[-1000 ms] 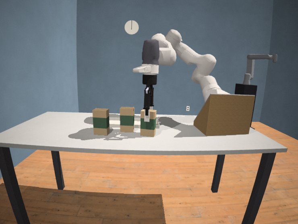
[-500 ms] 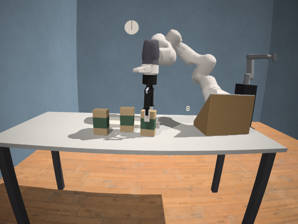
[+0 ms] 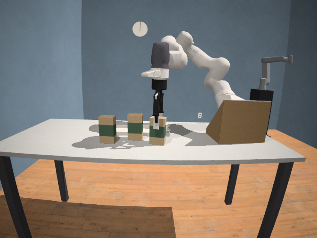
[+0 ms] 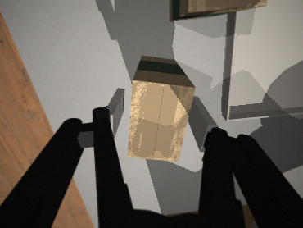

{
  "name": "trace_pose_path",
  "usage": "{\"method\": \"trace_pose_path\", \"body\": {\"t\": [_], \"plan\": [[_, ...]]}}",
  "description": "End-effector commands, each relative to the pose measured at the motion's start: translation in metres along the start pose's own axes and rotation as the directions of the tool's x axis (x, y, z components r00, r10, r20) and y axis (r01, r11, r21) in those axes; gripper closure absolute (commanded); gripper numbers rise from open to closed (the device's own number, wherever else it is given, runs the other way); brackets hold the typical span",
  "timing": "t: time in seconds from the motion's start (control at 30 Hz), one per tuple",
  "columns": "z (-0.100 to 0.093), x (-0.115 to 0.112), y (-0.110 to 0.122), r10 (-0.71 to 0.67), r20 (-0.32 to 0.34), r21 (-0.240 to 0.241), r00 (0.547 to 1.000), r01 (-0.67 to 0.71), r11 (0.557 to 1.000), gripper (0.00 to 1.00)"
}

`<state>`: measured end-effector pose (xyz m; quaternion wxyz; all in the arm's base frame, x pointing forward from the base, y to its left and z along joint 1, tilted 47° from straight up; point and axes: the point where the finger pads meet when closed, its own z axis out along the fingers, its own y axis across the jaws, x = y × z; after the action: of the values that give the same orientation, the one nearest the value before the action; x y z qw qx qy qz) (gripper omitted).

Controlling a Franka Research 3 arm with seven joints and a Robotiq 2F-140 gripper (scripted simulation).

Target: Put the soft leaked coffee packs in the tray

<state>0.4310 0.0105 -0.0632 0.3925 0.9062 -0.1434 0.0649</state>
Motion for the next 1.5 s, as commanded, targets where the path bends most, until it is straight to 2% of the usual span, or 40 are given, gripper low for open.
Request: {"method": "trace_pose_path", "body": {"t": [0.0,0.4,0.47,0.53,0.67,0.73,1.13,1.2,1.27,1.3,1.33,1.47], "plan": [[0.002,-0.001,0.0,0.004,0.001,-0.001,1.0,-0.004,1.0,0.45],[-0.001,-0.001,0.0,0.004,0.001,-0.001,1.0,-0.004,1.0,0.45],[-0.018,-0.001,0.0,0.004,0.001,-0.001,1.0,-0.004,1.0,0.45],[-0.018,-0.001,0.0,0.004,0.001,-0.001,1.0,-0.004,1.0,0.45],[-0.072,-0.001,0.0,0.004,0.001,-0.001,1.0,-0.004,1.0,0.45],[-0.082,-0.001,0.0,0.004,0.001,-0.001,1.0,-0.004,1.0,0.45],[-0.083,0.0,0.0,0.002,0.001,-0.001,1.0,-0.002,1.0,0.45],[-0.084,0.027,0.002,-0.035,0.002,0.001,0.999,0.035,0.999,0.45],[-0.085,0.079,0.011,-0.106,0.002,0.003,0.994,0.106,0.994,0.45],[-0.085,0.079,0.011,-0.106,0.002,0.003,0.994,0.106,0.994,0.45],[-0.084,0.103,0.018,-0.14,0.002,0.001,0.99,0.14,0.99,0.45],[-0.084,0.103,0.018,-0.14,0.002,0.001,0.99,0.14,0.99,0.45]]}}
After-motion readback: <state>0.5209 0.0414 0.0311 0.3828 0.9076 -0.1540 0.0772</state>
